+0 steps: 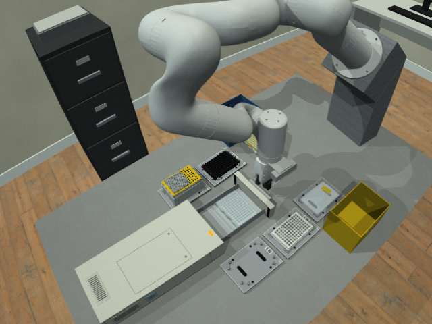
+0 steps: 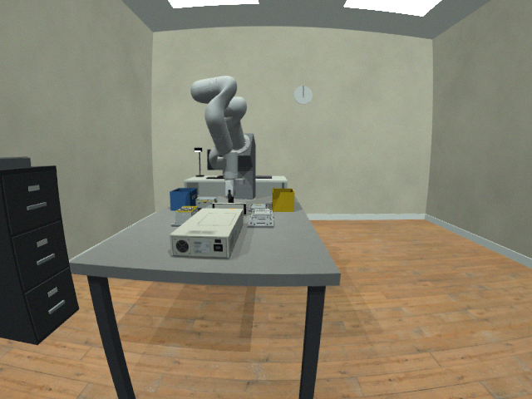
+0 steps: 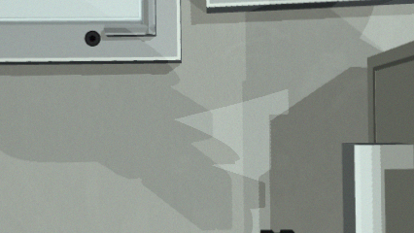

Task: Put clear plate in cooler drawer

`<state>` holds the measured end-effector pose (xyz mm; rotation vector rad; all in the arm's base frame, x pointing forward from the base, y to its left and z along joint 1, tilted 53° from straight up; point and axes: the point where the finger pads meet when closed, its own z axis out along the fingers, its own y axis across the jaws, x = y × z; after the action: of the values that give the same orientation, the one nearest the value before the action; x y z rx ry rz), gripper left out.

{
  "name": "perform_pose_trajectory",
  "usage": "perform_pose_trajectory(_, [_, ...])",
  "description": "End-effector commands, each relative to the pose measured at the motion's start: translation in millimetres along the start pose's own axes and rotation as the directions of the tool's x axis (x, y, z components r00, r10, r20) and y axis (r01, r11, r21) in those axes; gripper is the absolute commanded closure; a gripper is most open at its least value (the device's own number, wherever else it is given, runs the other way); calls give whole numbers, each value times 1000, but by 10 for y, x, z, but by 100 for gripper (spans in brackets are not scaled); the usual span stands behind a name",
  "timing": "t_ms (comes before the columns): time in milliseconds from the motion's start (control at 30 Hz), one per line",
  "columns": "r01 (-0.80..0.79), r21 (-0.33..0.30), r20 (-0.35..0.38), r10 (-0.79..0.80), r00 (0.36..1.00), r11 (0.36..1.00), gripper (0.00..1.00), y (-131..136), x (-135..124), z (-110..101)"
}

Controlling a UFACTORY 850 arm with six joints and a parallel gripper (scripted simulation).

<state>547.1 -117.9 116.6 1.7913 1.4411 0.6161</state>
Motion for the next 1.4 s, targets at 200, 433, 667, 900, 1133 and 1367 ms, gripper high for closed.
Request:
perform_pose_trajectory(200, [0, 0, 0, 0, 1000, 1000, 100, 149, 0, -2])
perform_pose_trajectory(433, [0, 0, 0, 0, 1000, 1000, 100, 266, 0, -2])
perform_pose_trajectory(667, [0, 0, 0, 0, 1000, 1000, 100, 318, 0, -2])
perform_pose_trajectory(900, [0, 0, 0, 0, 1000, 1000, 100, 402, 0, -2])
perform_pose_trajectory(1133, [0, 0, 0, 0, 1000, 1000, 100, 519, 0, -1])
perform_pose_trajectory(1367, [0, 0, 0, 0, 1000, 1000, 100, 603, 0, -1])
